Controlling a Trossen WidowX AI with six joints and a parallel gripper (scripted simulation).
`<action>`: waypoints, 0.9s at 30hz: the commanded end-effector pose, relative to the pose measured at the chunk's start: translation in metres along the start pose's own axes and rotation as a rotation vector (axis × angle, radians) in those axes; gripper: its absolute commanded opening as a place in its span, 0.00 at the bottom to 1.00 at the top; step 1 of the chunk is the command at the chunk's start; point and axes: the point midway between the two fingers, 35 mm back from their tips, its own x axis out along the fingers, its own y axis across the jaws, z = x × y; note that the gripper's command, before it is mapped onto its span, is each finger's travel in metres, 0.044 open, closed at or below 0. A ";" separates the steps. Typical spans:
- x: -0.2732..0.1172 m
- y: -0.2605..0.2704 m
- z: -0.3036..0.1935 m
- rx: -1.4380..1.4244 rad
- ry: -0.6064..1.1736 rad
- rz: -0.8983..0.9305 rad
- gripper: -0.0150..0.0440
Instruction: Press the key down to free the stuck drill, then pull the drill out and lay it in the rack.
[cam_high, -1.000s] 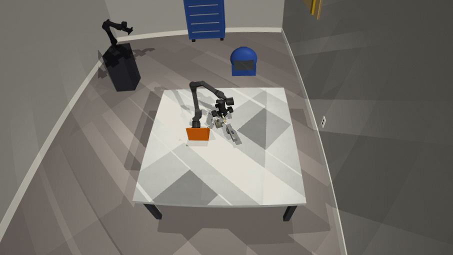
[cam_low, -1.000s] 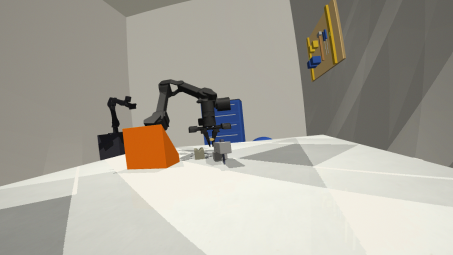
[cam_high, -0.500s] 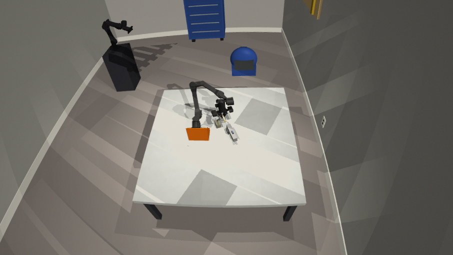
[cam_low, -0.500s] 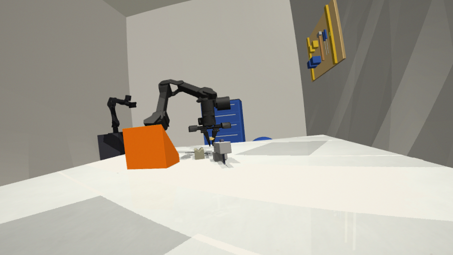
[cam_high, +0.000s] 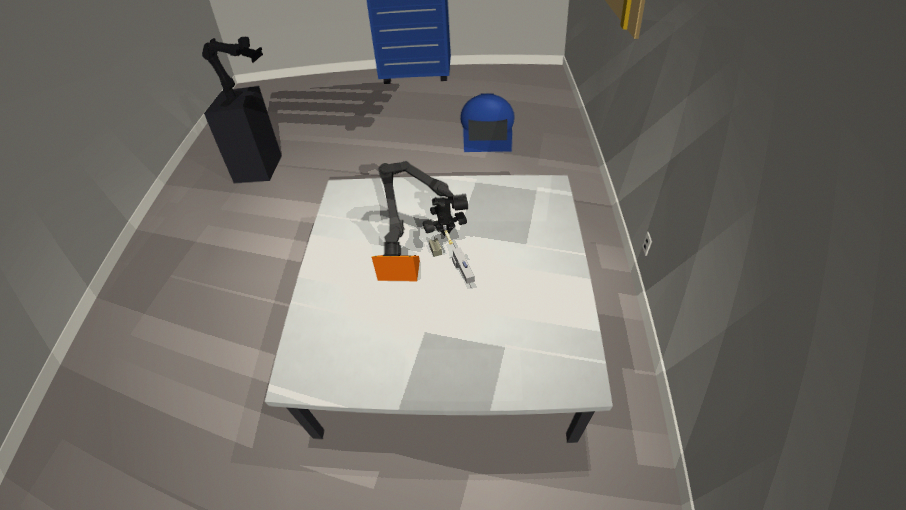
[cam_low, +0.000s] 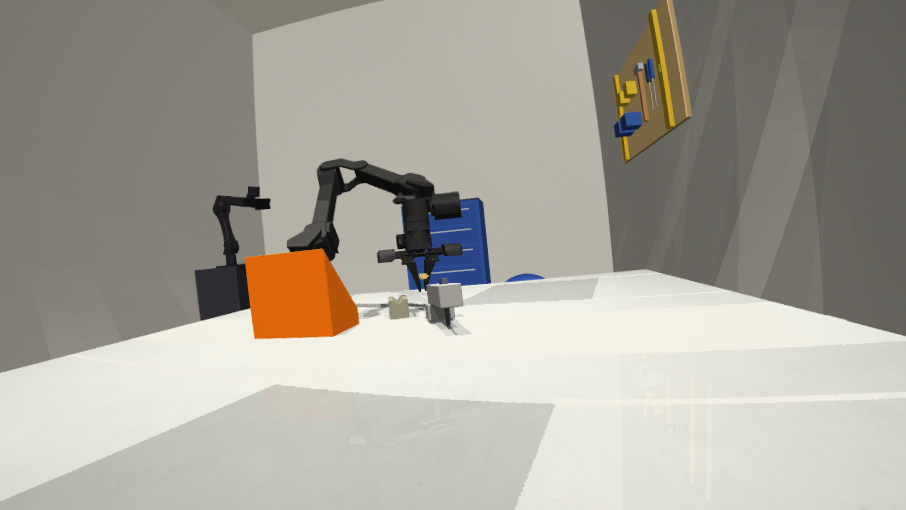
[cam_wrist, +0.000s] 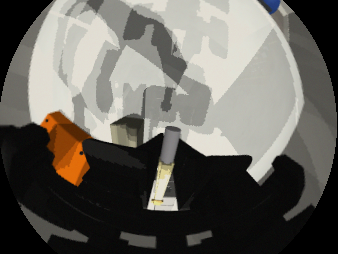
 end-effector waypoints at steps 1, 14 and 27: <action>-0.002 -0.002 0.001 -0.007 -0.001 -0.005 0.25; -0.004 -0.003 0.001 -0.007 -0.001 -0.005 0.25; -0.005 -0.005 0.001 -0.007 -0.001 -0.005 0.25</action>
